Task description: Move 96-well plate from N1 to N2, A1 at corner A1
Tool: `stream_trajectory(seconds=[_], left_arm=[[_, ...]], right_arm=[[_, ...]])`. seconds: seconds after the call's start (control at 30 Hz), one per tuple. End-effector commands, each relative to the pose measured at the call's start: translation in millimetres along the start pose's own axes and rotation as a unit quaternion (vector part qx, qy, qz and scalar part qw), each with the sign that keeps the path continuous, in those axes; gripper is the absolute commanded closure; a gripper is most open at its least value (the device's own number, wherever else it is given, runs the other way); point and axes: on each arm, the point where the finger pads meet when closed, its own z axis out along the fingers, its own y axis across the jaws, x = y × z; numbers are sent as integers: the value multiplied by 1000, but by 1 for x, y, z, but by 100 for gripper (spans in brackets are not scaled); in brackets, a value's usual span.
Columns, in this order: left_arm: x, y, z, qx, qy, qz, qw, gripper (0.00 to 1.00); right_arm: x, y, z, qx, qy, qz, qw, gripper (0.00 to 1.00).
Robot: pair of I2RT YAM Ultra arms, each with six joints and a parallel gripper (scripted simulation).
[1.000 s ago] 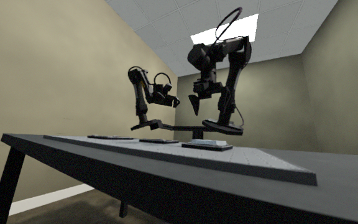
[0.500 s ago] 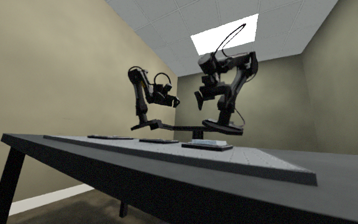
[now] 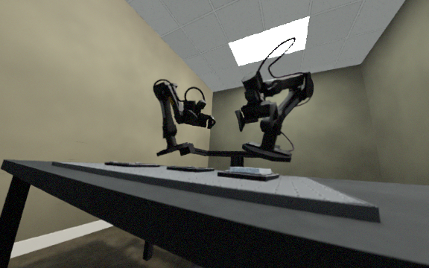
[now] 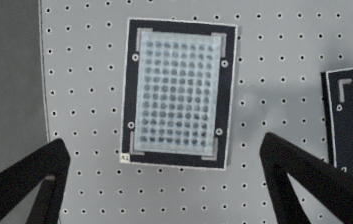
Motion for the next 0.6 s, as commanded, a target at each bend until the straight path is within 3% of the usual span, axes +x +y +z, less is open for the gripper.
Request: stream_trajectory(seconds=[0.0, 0.57], left_arm=[[-19, 0, -6, 2, -37, -14, 999, 0], [-17, 1, -4, -1, -32, -16, 999, 0]], right_arm=[[-10, 2, 0, -4, -18, 2, 1000, 0], [-10, 2, 0, -4, -18, 2, 1000, 0]])
